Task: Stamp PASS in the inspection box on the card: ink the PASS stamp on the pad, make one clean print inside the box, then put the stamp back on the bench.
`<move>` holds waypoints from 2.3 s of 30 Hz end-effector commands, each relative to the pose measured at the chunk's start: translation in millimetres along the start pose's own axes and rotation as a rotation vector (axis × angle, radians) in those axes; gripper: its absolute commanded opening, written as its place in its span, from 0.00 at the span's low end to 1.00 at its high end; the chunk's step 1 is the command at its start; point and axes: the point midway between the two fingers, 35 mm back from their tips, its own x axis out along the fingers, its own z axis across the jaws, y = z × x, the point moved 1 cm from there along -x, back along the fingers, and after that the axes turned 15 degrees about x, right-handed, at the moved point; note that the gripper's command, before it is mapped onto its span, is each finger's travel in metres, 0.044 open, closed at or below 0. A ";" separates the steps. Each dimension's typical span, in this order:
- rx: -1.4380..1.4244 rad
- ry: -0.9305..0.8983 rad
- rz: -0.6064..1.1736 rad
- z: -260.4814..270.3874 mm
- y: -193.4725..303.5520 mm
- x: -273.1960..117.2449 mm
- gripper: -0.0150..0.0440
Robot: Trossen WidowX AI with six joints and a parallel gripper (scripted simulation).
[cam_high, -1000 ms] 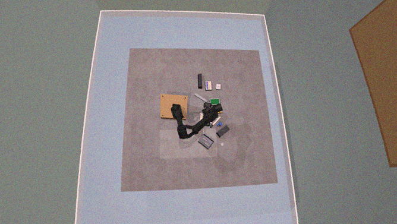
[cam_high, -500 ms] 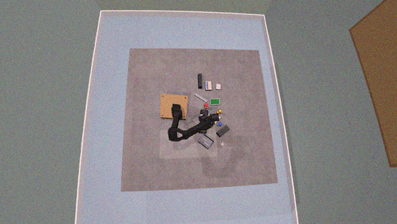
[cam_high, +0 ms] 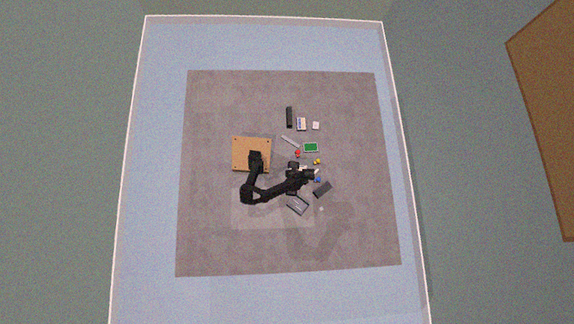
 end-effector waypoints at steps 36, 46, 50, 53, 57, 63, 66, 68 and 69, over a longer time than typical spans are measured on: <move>0.000 0.011 -0.003 -4.1 1.1 53.7 0.39; 0.000 0.010 -0.003 -3.5 0.6 51.5 0.68; -0.003 -0.010 0.003 4.6 -4.8 5.0 0.68; -0.007 -0.005 0.004 4.0 -2.2 -40.0 0.68; -0.008 0.005 0.001 0.7 1.1 -62.5 0.68; -0.008 0.005 0.001 0.7 1.1 -62.5 0.68; -0.008 0.005 0.001 0.7 1.1 -62.5 0.68; -0.008 0.005 0.001 0.7 1.1 -62.5 0.68; -0.008 0.005 0.001 0.7 1.1 -62.5 0.68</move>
